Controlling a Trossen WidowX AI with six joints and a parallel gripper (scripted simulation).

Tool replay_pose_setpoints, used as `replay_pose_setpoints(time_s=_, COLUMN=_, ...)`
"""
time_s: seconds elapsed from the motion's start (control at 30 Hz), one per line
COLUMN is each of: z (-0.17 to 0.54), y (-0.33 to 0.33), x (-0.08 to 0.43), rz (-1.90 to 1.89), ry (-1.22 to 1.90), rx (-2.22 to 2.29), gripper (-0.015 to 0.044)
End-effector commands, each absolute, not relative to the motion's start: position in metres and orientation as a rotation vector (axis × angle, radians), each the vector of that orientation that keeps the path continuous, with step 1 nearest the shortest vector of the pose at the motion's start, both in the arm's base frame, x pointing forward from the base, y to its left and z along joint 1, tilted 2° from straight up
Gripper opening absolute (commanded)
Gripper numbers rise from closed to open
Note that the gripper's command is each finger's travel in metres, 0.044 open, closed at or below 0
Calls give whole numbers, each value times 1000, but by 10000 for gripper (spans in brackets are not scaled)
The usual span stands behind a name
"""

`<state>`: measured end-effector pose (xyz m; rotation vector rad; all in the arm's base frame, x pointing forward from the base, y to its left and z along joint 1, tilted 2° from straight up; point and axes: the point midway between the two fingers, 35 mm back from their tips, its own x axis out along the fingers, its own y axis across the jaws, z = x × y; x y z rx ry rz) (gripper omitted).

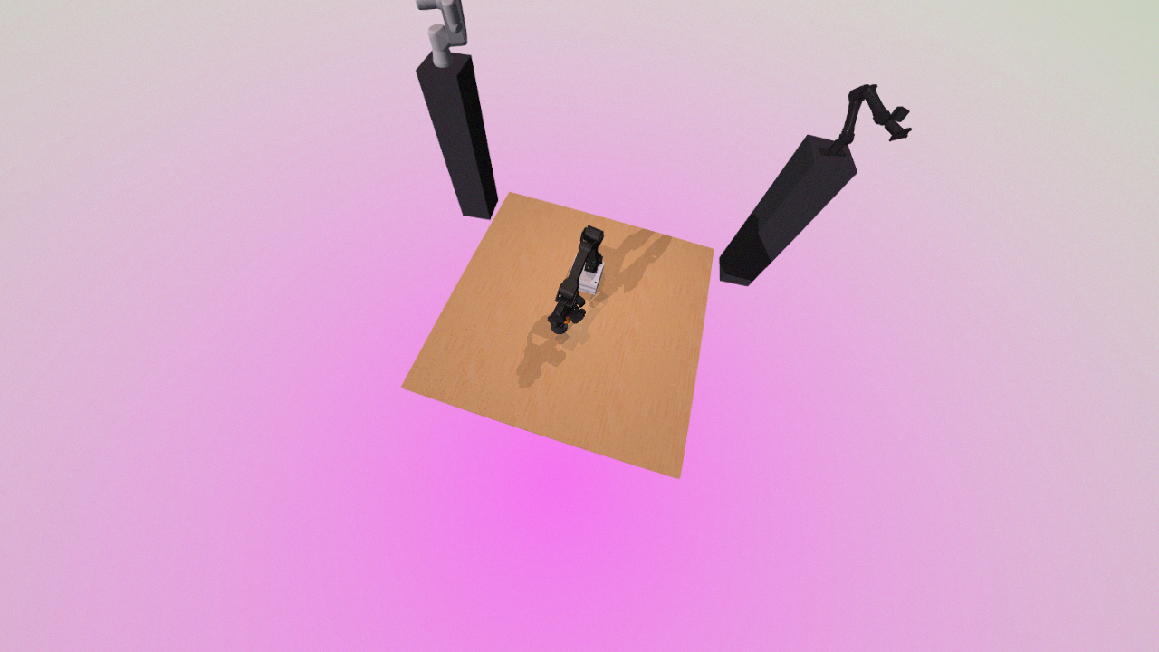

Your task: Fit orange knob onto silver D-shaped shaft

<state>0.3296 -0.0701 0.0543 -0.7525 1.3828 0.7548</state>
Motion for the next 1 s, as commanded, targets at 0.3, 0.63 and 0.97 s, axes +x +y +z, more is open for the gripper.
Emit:
replay_pose_setpoints(time_s=0.3, z=44, y=-102, x=327, rz=759, ry=1384, rx=-769, gripper=0)
replay_pose_setpoints(time_s=0.63, z=44, y=-104, x=328, rz=920, ry=1315, rx=-939, gripper=0)
replay_pose_setpoints(time_s=0.97, z=44, y=-106, x=330, rz=1083, ry=1228, rx=-1111, gripper=0)
